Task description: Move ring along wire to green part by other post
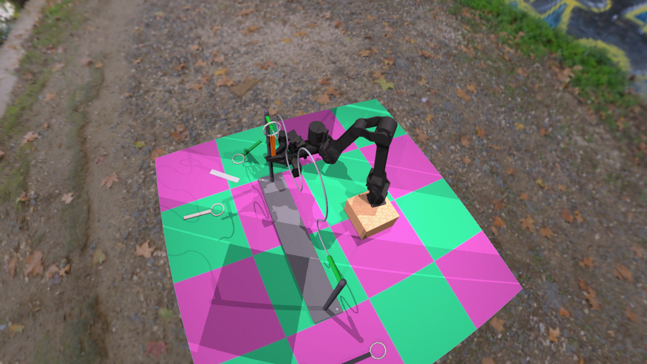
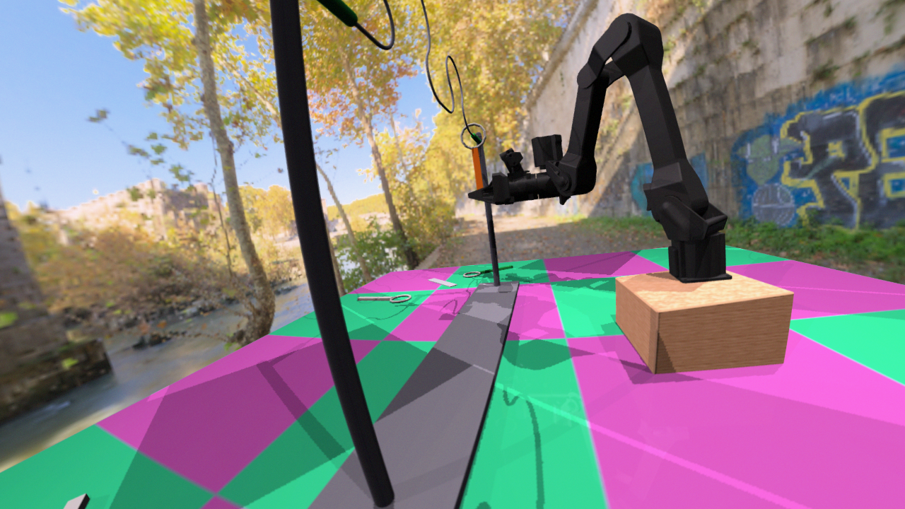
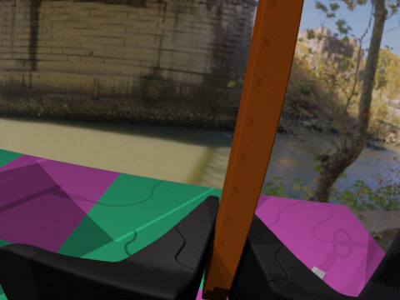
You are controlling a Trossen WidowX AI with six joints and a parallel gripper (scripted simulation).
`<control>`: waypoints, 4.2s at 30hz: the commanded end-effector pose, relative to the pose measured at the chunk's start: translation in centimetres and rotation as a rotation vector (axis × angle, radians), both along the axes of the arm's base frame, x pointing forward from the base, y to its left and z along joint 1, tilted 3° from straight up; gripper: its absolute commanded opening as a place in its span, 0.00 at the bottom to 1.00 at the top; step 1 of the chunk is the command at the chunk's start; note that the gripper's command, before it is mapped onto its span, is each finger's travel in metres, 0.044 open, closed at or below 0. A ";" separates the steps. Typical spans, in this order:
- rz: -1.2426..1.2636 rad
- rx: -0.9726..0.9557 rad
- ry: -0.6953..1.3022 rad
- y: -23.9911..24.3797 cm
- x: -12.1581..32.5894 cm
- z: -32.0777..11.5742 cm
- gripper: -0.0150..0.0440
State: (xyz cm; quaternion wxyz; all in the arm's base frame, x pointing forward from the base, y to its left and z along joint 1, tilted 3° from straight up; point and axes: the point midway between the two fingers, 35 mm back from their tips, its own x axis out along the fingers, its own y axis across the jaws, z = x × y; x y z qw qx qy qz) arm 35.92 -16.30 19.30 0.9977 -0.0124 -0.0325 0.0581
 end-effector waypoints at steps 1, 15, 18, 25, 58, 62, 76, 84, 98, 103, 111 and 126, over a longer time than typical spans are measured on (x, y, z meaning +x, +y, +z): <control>-0.003 -0.002 0.001 0.5 -0.2 0.0 0.00; -0.002 0.026 0.005 2.3 -0.4 -0.1 0.00; -0.001 0.041 0.007 2.8 -0.4 -0.1 0.00; 0.003 0.102 0.014 4.3 -0.6 -0.1 0.00; 0.077 0.600 0.215 12.8 -3.7 3.1 0.00; 0.100 0.659 0.268 13.6 -4.4 3.8 0.00; 0.186 0.830 0.422 15.4 -6.7 6.4 0.00; 0.239 0.912 0.494 16.0 -7.7 7.9 0.00; 0.366 1.116 0.610 16.8 -9.4 11.5 0.00; 0.395 1.205 0.616 17.3 -9.6 12.9 0.00; 0.415 1.276 0.617 17.5 -9.7 14.0 0.00; 0.412 1.502 0.555 18.5 -9.0 17.4 0.00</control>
